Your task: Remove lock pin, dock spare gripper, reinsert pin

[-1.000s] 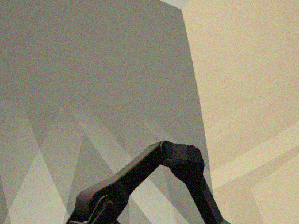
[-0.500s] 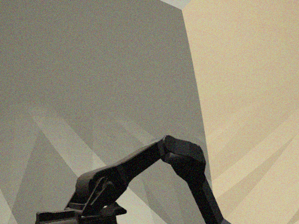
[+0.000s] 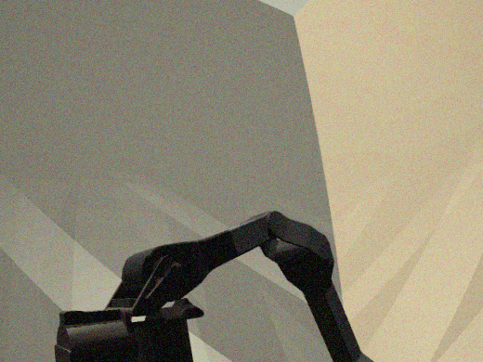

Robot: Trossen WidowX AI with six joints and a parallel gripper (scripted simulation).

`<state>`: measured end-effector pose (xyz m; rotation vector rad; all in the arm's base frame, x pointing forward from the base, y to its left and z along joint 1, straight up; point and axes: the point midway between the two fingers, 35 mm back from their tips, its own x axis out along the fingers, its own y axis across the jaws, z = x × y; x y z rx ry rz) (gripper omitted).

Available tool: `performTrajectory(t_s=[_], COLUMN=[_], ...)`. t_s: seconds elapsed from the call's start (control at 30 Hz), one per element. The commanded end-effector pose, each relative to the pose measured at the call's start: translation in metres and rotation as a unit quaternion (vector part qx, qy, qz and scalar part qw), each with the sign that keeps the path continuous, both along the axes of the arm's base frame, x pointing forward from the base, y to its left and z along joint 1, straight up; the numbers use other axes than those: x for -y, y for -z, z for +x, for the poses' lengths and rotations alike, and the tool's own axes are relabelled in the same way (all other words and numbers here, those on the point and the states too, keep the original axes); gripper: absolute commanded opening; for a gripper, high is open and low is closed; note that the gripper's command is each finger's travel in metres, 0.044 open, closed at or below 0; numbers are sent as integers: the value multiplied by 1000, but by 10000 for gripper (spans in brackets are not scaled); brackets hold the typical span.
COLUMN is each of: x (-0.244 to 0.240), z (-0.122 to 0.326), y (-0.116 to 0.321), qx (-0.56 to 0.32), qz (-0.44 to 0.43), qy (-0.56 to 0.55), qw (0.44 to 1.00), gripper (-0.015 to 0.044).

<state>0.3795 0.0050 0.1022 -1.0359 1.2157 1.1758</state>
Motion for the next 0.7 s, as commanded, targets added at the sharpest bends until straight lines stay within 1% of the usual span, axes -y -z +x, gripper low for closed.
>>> performTrajectory(t_s=[0.0, 0.23, 0.27, 0.37, 0.67], x=[0, 0, 0, 0, 0], z=[0, -2, -3, -2, -3], y=[-11, -25, -16, -22, -69], qx=[0, -4, -5, -4, -1], qz=[0, 0, 0, 0, 0], qy=[0, 0, 0, 0, 2], qw=[1000, 1000, 1000, 1000, 1000], gripper=[440, 440, 440, 440, 440])
